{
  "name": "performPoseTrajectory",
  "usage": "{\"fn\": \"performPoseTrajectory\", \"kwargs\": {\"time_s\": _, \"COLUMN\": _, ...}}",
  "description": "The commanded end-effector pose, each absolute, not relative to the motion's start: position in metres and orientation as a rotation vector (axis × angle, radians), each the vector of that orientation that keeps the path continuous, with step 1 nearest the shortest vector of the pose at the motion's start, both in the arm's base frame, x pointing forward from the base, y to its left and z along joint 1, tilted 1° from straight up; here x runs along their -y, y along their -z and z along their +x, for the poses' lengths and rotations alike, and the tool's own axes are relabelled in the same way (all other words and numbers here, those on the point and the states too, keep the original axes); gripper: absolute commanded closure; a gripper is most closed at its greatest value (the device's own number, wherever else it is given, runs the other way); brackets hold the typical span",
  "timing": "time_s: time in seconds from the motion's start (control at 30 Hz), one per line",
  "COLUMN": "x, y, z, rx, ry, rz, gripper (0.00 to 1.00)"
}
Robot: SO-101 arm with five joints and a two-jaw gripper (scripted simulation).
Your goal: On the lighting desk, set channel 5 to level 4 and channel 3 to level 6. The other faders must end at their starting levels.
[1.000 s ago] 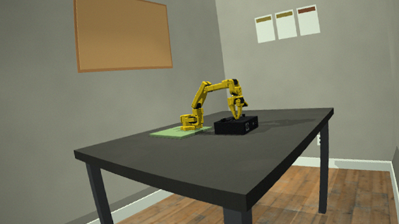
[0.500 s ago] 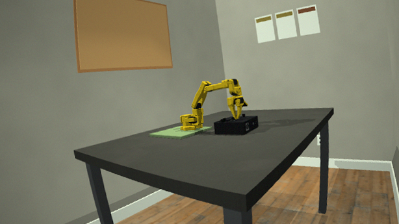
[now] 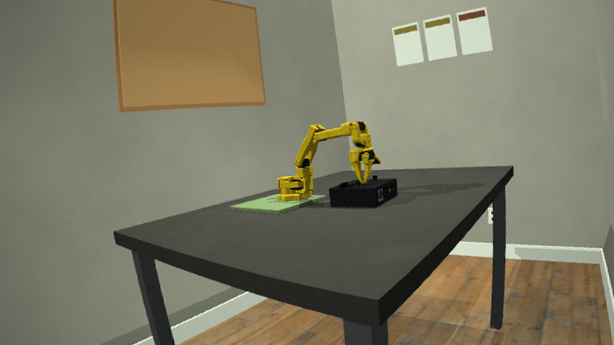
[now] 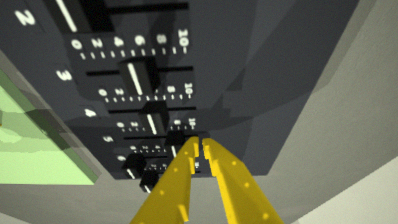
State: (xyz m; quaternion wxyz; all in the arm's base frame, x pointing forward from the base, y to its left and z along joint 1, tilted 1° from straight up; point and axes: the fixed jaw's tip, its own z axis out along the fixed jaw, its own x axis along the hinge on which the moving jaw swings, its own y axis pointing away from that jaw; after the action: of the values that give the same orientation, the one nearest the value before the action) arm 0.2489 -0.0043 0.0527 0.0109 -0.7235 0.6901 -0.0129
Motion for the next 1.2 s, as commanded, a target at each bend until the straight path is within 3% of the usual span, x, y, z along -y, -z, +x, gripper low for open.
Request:
{"fn": "performPoseTrajectory", "kwargs": {"time_s": 0.0, "x": 0.0038, "y": -0.0536, "z": 0.2443, "rx": -2.160, "ry": 0.019, "rz": -2.265, "gripper": 1.00}}
{"fn": "performPoseTrajectory", "kwargs": {"time_s": 1.17, "x": 0.0051, "y": -0.0532, "z": 0.2384, "rx": -2.166, "ry": 0.005, "rz": -2.271, "gripper": 1.00}}
